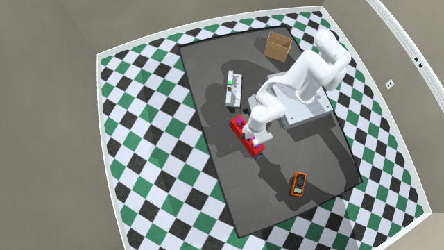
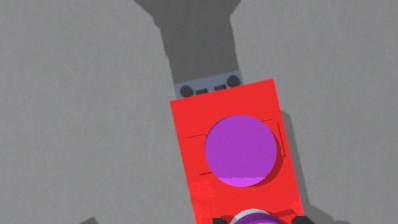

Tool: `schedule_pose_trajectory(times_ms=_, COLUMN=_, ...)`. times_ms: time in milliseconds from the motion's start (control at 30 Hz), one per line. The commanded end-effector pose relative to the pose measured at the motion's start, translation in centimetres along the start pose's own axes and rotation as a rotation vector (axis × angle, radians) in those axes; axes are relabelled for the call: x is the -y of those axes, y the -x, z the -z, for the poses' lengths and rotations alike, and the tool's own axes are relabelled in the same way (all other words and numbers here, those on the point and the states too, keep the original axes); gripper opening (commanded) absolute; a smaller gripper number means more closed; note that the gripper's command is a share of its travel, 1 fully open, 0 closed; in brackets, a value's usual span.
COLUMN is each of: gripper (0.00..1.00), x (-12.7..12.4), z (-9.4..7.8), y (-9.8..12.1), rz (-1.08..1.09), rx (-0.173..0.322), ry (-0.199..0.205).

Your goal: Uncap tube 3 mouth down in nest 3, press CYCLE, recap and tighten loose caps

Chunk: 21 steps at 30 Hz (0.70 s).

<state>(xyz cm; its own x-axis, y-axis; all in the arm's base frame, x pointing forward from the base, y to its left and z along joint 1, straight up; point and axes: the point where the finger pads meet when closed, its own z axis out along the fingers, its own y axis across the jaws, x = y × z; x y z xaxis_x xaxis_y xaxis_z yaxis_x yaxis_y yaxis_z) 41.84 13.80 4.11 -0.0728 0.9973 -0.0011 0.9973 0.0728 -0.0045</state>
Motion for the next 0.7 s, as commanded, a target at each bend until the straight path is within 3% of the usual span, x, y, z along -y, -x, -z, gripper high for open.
schedule_pose_trajectory(times_ms=0, gripper=0.0, x=-0.2, z=0.2, y=0.0, rz=-0.045, rx=0.005, ry=0.006)
schedule_pose_trajectory(times_ms=33, gripper=0.0, x=-0.2, z=0.2, y=0.0, rz=-0.045, rx=0.005, ry=0.006)
schedule_pose_trajectory(times_ms=67, gripper=0.46, x=-0.2, z=0.2, y=0.0, rz=-0.045, rx=0.005, ry=0.006)
schedule_pose_trajectory(times_ms=467, gripper=0.46, x=-0.2, z=0.2, y=0.0, rz=-0.045, rx=0.005, ry=0.006)
schedule_pose_trajectory(times_ms=667, gripper=0.46, x=-0.2, z=1.7, y=0.0, rz=-0.045, rx=0.005, ry=0.006)
